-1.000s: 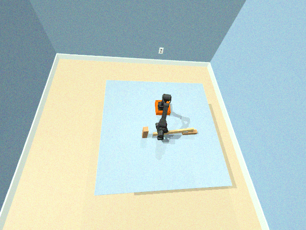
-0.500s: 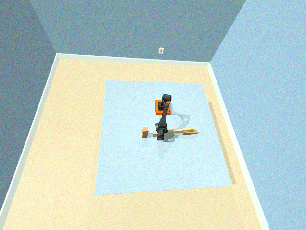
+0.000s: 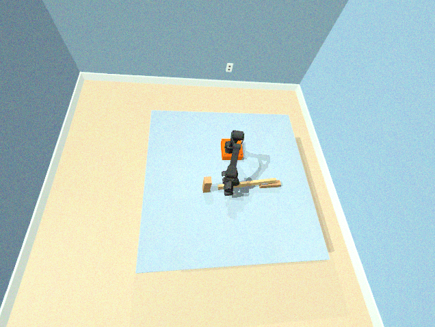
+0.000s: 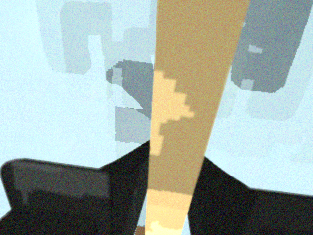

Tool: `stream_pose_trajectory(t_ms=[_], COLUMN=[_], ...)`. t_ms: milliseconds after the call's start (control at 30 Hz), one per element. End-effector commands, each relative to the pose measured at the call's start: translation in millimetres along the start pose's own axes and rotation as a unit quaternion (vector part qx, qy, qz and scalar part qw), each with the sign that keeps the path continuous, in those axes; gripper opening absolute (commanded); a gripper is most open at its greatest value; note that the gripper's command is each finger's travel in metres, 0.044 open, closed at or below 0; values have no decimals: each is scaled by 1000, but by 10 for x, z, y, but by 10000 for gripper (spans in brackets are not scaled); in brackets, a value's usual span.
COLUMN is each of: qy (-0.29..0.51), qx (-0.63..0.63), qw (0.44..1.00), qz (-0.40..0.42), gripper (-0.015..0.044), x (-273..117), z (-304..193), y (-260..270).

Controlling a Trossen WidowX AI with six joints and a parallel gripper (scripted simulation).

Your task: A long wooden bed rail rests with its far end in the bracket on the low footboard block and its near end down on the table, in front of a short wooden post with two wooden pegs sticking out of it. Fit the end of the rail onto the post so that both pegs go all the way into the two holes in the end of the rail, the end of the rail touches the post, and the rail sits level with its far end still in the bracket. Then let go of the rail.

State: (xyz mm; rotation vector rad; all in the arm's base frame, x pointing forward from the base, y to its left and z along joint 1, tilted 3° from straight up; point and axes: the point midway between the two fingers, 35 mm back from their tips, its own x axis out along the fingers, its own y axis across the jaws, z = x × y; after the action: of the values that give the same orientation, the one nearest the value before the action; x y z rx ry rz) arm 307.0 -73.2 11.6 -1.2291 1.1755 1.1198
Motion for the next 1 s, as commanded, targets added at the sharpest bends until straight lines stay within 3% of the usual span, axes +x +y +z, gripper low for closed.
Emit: stream_pose_trajectory(t_ms=[0,967], qy=[-1,-1], qx=[-1,-1], qw=[1000,1000], qz=[0,-1], gripper=[0,0], x=[2,-131], z=[5,-2], y=[-1,-17])
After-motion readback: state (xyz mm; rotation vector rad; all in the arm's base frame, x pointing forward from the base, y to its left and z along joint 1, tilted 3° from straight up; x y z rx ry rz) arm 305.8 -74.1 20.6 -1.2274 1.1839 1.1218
